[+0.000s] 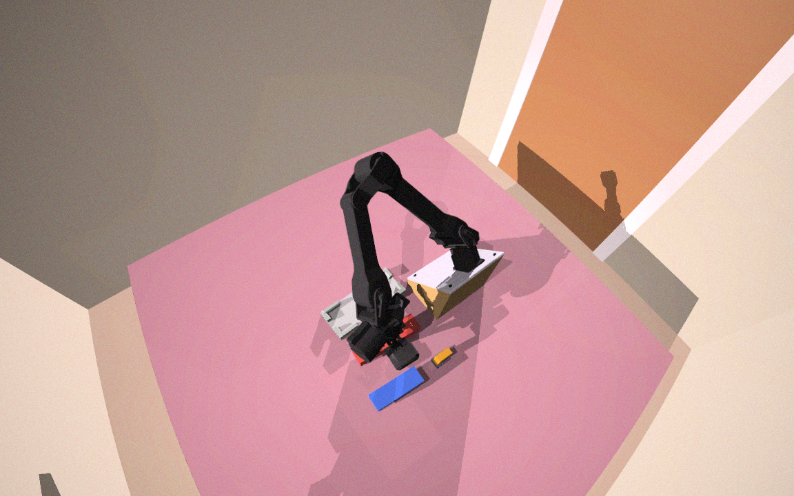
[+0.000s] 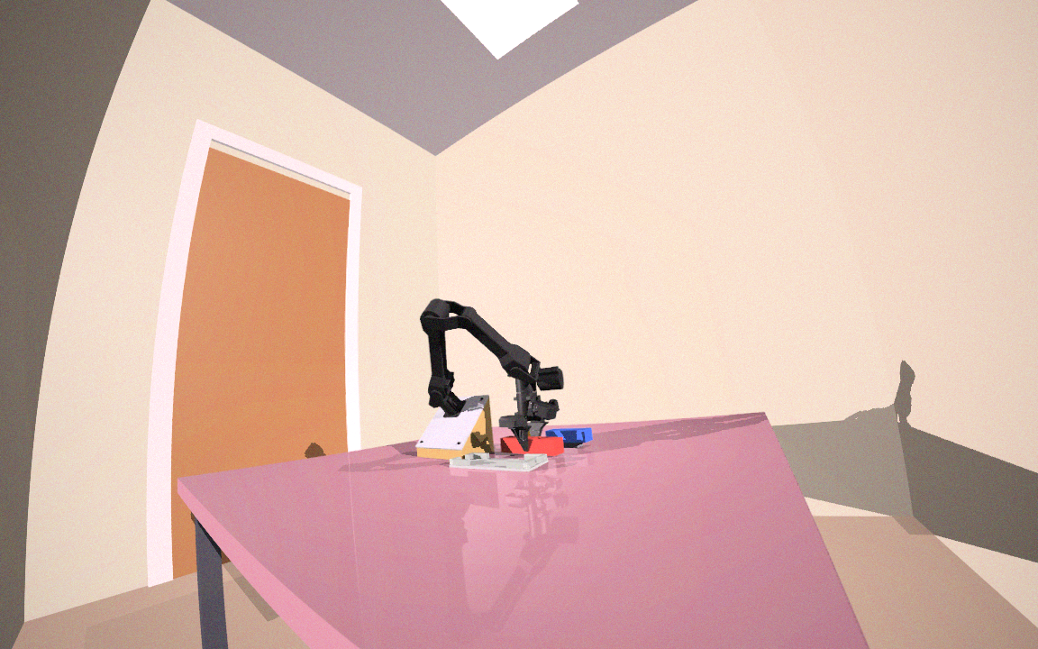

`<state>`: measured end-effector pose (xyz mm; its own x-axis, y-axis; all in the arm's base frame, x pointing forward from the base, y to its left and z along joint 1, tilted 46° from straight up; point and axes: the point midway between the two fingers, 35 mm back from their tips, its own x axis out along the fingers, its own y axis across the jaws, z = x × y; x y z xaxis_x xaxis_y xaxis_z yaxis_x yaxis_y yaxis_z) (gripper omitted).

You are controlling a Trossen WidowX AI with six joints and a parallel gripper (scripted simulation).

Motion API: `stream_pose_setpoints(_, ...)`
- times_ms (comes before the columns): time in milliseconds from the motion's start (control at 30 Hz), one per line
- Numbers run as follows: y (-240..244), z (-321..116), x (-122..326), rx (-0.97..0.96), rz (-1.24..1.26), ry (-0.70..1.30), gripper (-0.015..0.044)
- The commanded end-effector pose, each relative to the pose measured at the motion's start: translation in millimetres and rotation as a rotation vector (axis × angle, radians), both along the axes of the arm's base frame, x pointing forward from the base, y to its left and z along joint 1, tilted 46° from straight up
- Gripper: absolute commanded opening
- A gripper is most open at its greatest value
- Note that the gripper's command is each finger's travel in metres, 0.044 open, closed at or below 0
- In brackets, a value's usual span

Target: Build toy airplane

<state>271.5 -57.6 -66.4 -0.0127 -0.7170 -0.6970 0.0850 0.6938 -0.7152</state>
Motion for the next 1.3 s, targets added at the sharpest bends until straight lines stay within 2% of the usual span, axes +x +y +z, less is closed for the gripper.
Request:
stream_pose_setpoints(0,12,8,7,0.011,0.006,-0.017,0.0000)
stream_pose_setpoints(1267,89,86,3,0.009,0.004,-0.016,0.0000)
